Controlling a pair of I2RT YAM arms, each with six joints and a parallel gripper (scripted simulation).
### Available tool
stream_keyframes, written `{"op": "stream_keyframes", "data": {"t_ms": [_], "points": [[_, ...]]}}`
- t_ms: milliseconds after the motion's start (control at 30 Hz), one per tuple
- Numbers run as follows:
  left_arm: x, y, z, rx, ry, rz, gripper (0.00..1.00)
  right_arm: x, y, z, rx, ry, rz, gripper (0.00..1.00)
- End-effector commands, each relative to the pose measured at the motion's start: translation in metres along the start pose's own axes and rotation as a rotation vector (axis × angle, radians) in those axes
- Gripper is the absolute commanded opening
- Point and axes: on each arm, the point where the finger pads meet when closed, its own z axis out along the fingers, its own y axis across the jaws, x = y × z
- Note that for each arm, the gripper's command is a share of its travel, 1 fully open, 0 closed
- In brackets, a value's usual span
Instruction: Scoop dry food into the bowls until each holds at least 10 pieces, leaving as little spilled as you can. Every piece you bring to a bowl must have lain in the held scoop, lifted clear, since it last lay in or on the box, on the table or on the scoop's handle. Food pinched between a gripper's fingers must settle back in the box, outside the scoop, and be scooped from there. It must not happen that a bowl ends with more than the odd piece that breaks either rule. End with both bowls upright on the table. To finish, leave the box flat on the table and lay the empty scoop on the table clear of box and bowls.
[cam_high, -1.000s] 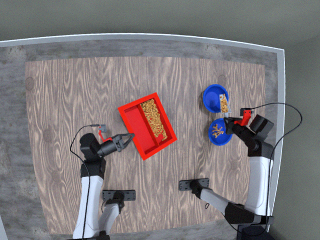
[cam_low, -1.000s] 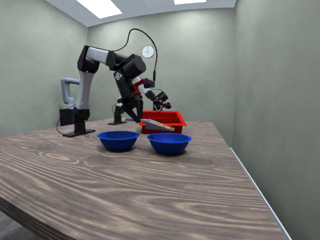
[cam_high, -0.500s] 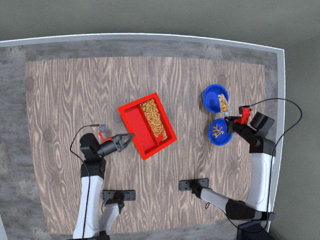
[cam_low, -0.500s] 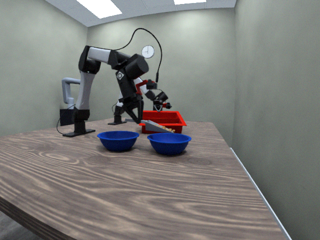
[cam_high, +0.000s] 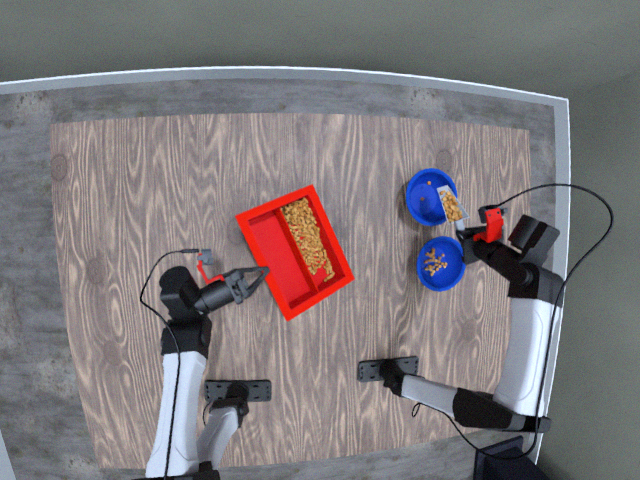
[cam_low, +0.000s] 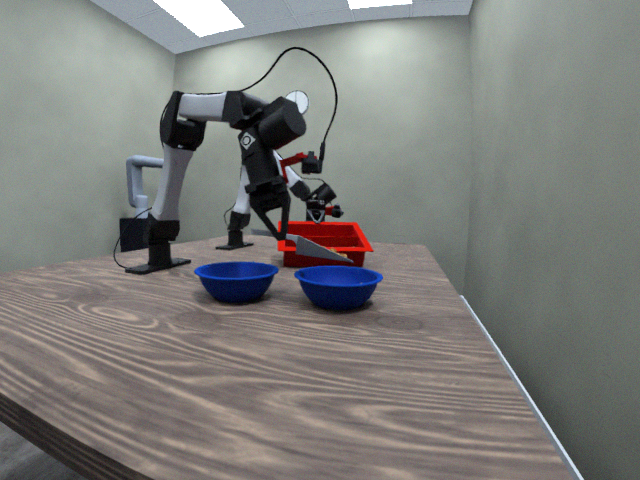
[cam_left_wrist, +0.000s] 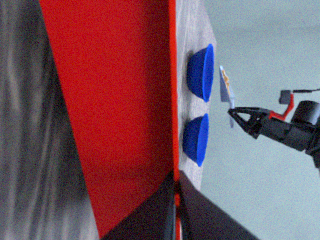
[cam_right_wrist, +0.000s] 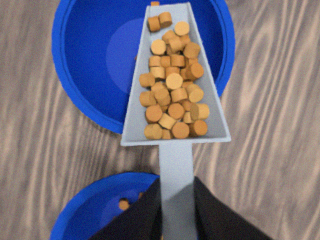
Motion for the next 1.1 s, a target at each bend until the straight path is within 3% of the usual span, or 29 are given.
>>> {"op": "stream_keyframes", "data": {"t_ms": [0, 333, 467, 1067], "points": [[-0.007, -0.040, -0.006, 0.058, -0.013, 0.117, 0.00, -0.009, -0.002, -0.012, 0.014, 0.015, -0.077, 0.00], [-0.007, -0.040, -0.006, 0.058, -0.013, 0.117, 0.00, -0.014, -0.012, -0.016, 0.029, 0.067, -0.211, 0.00], [-0.007, -0.040, -0.006, 0.058, -0.013, 0.117, 0.00, -0.015, -0.017, -0.030, 0.051, 0.050, -0.211, 0.00], [-0.007, -0.040, -0.006, 0.058, -0.013, 0.117, 0.00, -0.020, -0.015, -0.024, 0.050, 0.042, -0.218, 0.00]]}}
